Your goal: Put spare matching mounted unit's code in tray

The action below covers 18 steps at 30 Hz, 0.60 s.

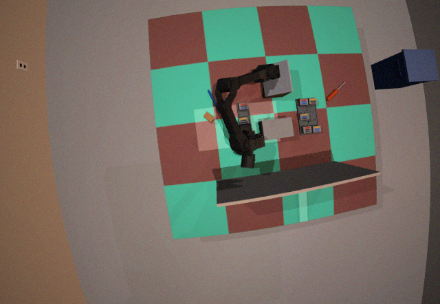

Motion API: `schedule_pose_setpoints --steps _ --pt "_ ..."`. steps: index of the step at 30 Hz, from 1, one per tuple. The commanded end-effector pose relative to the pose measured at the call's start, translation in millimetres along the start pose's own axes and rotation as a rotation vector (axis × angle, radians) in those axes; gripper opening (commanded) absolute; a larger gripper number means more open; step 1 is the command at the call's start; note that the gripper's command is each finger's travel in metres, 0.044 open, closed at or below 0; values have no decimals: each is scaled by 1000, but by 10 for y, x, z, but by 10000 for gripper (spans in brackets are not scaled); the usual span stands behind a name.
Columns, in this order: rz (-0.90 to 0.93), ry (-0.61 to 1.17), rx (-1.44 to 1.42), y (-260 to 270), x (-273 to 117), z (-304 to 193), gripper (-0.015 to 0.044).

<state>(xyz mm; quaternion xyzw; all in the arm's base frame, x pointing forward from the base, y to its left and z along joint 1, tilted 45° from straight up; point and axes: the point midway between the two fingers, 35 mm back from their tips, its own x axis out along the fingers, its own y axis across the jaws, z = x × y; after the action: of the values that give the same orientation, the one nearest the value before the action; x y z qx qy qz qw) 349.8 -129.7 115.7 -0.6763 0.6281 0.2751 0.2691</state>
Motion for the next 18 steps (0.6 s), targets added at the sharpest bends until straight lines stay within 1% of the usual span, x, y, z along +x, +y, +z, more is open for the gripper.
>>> schedule_pose_setpoints --steps 1,18 --pt "0 -2 -5 10 49 12 0" --pt "0 1 -6 35 207 1 0"
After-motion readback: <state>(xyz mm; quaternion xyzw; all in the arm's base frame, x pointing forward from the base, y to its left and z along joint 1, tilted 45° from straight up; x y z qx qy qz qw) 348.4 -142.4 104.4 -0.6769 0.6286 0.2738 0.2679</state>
